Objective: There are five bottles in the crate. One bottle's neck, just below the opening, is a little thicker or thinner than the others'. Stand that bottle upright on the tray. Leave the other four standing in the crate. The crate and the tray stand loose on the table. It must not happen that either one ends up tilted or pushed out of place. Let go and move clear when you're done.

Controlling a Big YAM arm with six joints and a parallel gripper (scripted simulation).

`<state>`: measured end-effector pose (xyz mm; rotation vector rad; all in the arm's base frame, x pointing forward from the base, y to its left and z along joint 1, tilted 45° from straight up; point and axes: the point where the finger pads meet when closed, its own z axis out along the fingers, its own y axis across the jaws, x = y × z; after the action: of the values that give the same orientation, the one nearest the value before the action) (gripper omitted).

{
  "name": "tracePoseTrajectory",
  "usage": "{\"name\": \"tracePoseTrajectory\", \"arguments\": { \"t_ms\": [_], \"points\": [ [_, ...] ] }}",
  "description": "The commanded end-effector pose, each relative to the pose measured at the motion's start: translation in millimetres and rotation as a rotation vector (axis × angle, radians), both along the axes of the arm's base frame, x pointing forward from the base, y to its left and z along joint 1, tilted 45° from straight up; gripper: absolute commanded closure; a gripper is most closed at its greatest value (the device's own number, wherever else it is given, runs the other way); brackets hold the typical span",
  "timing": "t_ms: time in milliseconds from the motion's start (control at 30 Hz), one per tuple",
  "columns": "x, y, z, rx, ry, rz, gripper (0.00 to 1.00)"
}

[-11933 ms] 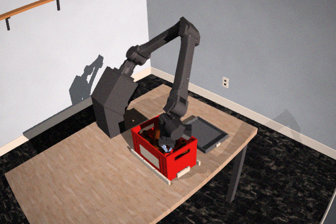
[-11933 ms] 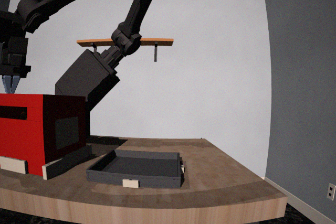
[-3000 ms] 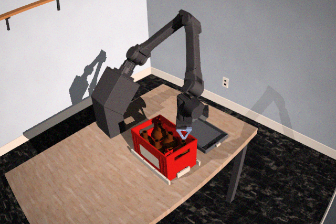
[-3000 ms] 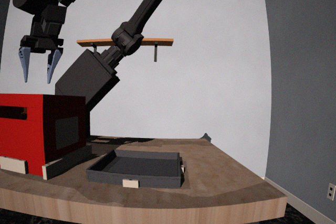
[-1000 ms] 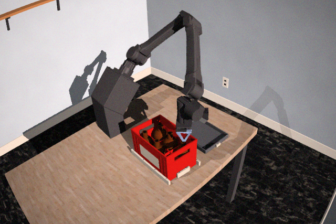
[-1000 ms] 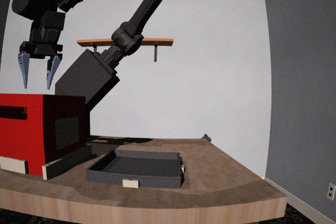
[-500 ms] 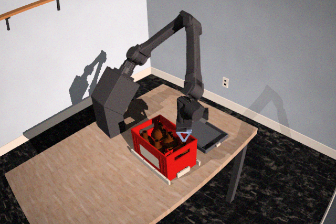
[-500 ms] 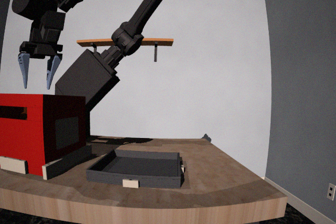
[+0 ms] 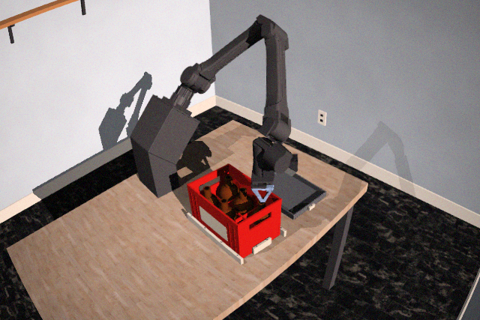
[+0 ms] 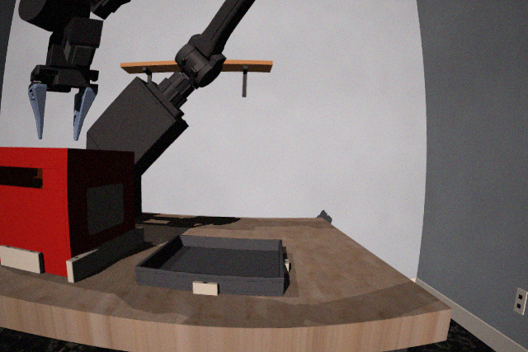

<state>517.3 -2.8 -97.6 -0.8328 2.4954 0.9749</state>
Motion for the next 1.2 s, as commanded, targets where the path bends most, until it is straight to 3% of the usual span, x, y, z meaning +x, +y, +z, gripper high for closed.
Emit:
{"name": "tracePoseTrajectory", "arguments": {
  "t_ms": [0, 467, 1167],
  "points": [
    [2, 9, -11, 0.004, 0.005, 0.011, 0.39],
    [-5, -9, -15, 0.004, 0.003, -0.011, 0.39],
    [-7, -10, -16, 0.005, 0.007, -0.014, 0.39]
  ]
}}
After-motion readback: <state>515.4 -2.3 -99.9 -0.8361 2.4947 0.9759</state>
